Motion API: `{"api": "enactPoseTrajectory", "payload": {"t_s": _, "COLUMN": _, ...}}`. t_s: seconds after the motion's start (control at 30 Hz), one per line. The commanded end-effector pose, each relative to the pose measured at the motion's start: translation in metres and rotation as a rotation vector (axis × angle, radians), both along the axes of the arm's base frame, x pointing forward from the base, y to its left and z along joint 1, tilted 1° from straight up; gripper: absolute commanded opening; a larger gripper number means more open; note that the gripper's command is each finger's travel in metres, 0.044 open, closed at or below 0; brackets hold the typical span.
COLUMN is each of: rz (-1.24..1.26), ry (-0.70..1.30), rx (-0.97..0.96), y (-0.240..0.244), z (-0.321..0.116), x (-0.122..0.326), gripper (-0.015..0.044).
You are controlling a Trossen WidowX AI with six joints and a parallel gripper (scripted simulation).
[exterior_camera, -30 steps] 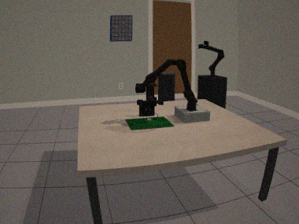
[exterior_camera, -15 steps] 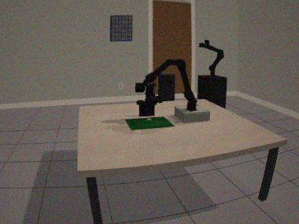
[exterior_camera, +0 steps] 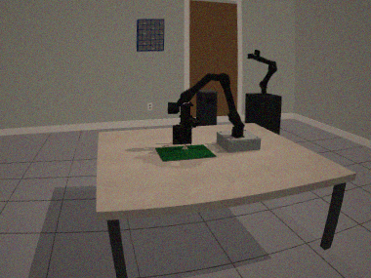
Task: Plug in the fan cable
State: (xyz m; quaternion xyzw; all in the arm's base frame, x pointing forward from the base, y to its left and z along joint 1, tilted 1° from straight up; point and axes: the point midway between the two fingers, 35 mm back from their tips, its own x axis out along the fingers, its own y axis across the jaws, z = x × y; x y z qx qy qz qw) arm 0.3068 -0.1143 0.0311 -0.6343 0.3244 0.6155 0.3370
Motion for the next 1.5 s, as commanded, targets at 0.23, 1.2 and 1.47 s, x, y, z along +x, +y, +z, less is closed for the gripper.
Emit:
{"api": "enactPoseTrajectory", "payload": {"t_s": 0.23, "rz": 0.273, "ry": -0.001, "rx": -0.007, "y": -0.010, "z": -0.002, "x": -0.004, "gripper": 0.0000}}
{"api": "enactPoseTrajectory", "payload": {"t_s": 1.2, "rz": 0.273, "ry": 0.000, "rx": -0.006, "y": -0.003, "z": 0.000, "x": -0.012, "gripper": 0.0000}}
{"api": "enactPoseTrajectory", "payload": {"t_s": 1.47, "rz": 0.273, "ry": 0.000, "rx": -0.006, "y": -0.003, "z": -0.022, "x": -0.011, "gripper": 0.0000}}
